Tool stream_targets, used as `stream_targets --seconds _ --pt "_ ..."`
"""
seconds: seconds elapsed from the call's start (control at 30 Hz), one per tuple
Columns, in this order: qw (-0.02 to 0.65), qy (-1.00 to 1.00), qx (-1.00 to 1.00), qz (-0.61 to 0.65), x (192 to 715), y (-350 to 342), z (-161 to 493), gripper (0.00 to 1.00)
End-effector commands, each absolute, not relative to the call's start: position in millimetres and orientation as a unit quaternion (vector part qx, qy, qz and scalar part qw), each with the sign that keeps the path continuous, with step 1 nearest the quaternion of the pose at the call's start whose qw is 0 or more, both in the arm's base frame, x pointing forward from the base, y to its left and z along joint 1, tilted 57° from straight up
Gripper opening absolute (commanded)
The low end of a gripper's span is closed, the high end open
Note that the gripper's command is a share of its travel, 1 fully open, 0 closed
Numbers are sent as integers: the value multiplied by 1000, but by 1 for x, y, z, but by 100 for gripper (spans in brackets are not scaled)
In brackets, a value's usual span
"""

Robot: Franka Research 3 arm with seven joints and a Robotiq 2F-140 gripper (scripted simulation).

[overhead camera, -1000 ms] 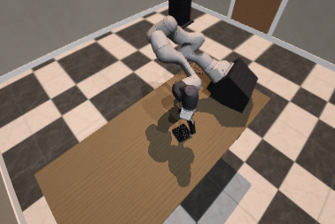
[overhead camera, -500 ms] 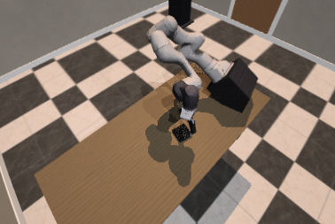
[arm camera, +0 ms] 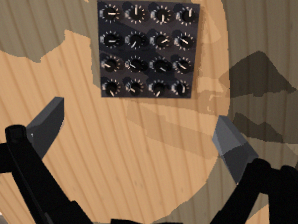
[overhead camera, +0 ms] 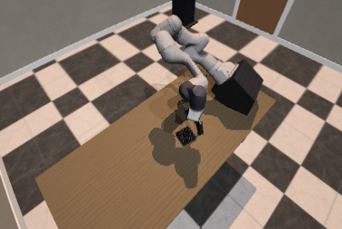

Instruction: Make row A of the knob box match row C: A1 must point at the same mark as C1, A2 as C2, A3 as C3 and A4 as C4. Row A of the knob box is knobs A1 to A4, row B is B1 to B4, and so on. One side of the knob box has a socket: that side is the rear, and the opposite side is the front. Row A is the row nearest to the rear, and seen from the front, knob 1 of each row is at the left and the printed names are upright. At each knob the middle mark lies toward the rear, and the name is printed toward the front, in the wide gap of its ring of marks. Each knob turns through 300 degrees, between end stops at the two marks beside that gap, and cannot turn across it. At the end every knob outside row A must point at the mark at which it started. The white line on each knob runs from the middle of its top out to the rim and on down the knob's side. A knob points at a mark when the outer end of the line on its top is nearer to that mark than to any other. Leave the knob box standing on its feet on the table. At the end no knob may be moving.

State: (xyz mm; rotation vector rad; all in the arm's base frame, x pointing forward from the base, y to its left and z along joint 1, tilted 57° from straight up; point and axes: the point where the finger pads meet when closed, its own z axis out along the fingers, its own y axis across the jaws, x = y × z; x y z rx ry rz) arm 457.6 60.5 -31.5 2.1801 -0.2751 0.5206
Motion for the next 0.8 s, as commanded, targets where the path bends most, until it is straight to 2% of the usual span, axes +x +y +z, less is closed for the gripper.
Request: stream_targets --seconds 0.0,0.77 --pt "423 -116 873 214 450 63 -35 100" --pt "423 -116 873 214 434 62 -43 100"
